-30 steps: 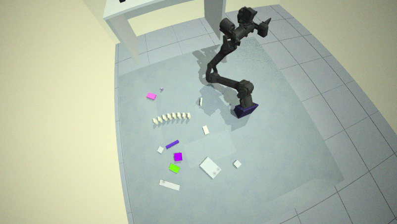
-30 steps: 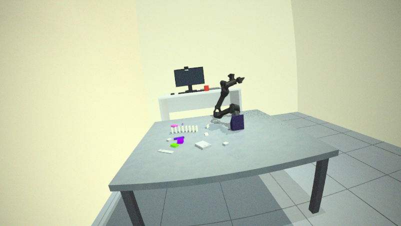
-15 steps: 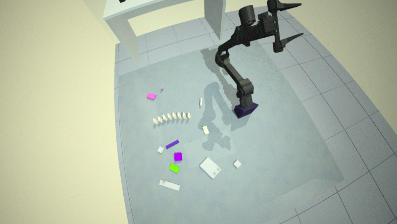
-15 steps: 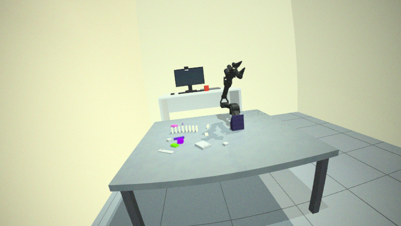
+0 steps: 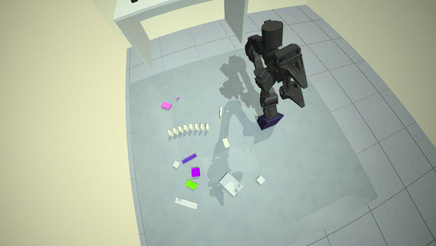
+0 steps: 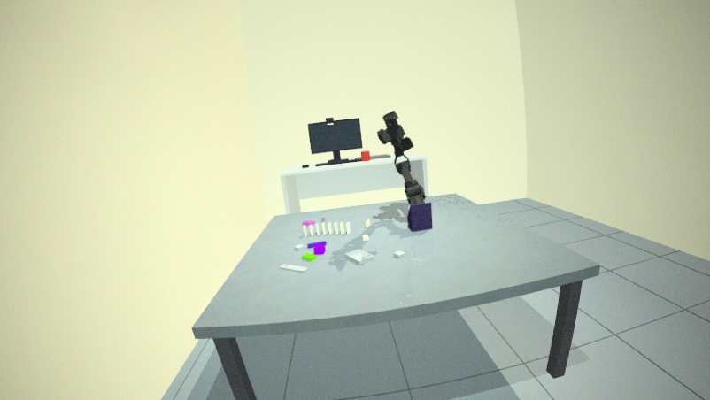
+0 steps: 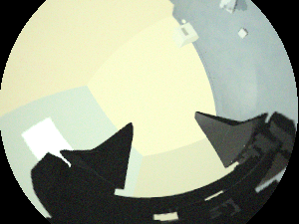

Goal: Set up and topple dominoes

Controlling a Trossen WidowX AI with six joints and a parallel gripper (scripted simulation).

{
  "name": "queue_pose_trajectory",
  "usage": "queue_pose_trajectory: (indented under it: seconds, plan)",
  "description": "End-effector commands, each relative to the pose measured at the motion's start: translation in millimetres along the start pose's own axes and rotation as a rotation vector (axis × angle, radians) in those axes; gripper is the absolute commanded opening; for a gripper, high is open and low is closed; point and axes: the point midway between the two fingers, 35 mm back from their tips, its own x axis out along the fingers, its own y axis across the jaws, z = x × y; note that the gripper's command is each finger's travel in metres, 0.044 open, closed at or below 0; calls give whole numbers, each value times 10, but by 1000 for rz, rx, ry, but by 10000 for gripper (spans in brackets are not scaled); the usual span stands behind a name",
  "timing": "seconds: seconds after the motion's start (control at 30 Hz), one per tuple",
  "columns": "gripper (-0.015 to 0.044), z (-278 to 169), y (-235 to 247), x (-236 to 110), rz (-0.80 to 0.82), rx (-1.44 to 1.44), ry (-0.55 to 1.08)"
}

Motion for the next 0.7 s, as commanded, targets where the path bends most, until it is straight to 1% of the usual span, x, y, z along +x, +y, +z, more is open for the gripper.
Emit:
queue_pose_trajectory:
  seconds: [0.0, 0.13, 0.3, 0.5, 0.67]
  plan:
    - [440, 632, -213, 187, -126, 153, -225]
    - [440, 1261, -522, 258, -262, 304, -454]
    - [440, 1961, -989, 165, -436, 476, -733]
    - [440, 2645, -1642, -175, -672, 654, -1062]
    - [440, 3030, -2184, -576, -891, 757, -1305]
